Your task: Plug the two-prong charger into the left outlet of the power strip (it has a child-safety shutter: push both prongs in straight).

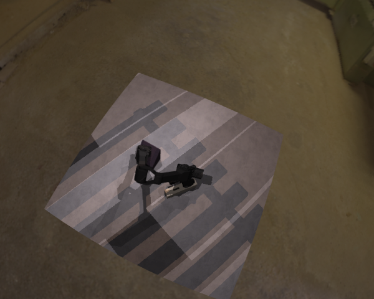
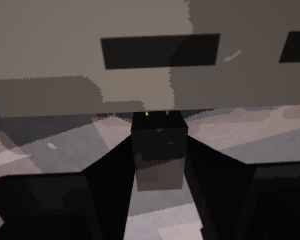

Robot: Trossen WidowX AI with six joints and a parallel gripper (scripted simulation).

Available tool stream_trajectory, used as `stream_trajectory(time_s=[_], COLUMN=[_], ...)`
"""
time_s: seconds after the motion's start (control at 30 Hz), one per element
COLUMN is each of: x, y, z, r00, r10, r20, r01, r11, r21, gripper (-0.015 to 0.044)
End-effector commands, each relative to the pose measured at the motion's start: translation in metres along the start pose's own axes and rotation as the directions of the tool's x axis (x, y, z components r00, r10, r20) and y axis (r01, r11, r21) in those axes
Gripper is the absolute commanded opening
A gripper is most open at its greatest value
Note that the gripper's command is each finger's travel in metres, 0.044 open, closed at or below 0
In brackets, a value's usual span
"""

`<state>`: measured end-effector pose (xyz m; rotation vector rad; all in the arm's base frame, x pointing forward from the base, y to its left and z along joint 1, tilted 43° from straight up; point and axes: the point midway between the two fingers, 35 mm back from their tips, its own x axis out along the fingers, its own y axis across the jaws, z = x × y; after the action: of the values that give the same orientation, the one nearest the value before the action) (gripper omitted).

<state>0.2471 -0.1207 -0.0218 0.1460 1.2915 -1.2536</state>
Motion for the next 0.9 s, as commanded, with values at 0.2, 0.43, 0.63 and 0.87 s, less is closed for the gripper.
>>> stream_trajectory(time_s=[0.2,0.43,0.63,0.87], x=[-0.0006,-0.0008,-0.0010,-0.0011], y=[-0.0001,-0.0001,-0.0001,-0.0001], z=[0.0041,0.0057,0.0070,0.0086], r00=[1.000,1.000,1.000,1.000], r10=[-0.003,-0.003,-0.003,-0.003], r20=[0.006,0.006,0.006,0.006], r01=[0.003,0.003,0.003,0.003], r11=[1.000,1.000,1.000,1.000], r21=[-0.005,-0.004,-0.004,-0.004], gripper=[0.0000,0.0000,0.0000,0.0000])
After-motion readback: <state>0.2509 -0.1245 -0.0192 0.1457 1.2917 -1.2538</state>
